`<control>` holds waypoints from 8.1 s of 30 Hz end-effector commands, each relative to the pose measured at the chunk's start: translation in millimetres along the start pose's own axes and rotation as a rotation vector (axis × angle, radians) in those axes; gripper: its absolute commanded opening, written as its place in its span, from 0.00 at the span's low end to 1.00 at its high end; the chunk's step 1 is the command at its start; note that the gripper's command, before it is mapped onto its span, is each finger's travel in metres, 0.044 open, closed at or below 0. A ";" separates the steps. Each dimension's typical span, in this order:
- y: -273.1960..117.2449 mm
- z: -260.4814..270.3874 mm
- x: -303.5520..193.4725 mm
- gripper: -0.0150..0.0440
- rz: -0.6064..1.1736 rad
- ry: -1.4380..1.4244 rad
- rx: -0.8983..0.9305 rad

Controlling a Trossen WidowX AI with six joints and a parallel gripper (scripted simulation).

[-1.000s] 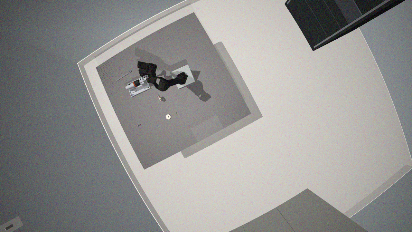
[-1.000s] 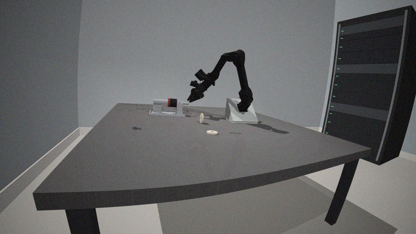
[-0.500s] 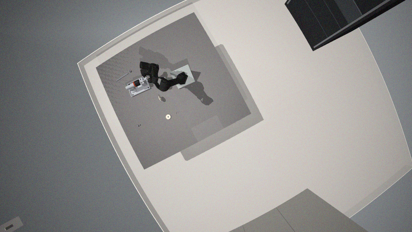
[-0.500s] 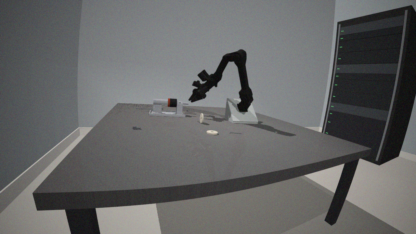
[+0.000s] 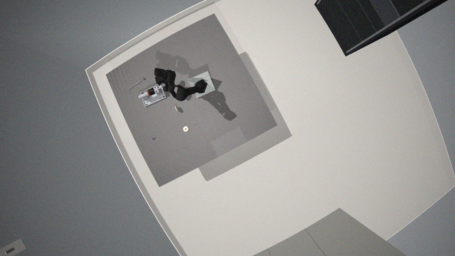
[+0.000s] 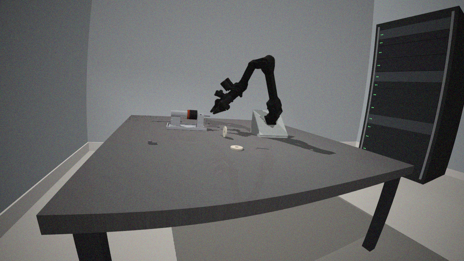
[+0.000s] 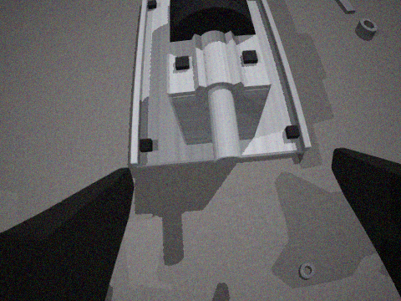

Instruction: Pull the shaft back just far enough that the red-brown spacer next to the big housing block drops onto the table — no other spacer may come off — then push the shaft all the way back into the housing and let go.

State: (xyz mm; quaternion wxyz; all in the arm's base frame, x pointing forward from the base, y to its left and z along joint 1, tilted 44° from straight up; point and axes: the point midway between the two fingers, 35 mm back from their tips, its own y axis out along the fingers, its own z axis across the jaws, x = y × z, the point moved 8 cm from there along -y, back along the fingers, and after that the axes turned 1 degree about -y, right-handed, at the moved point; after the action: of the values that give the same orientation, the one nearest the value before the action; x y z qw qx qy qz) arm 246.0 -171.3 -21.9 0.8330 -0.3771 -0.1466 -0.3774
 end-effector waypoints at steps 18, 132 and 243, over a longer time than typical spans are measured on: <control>32.4 1.1 0.3 1.00 0.001 0.001 0.004; 53.9 2.5 -6.1 0.25 -0.001 0.002 0.007; 40.8 2.5 -19.3 0.25 0.000 0.003 0.006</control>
State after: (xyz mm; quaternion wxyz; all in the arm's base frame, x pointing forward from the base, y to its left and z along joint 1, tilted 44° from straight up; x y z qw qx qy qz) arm 264.5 -141.9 -51.8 0.8336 -0.3756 -0.1459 -0.3779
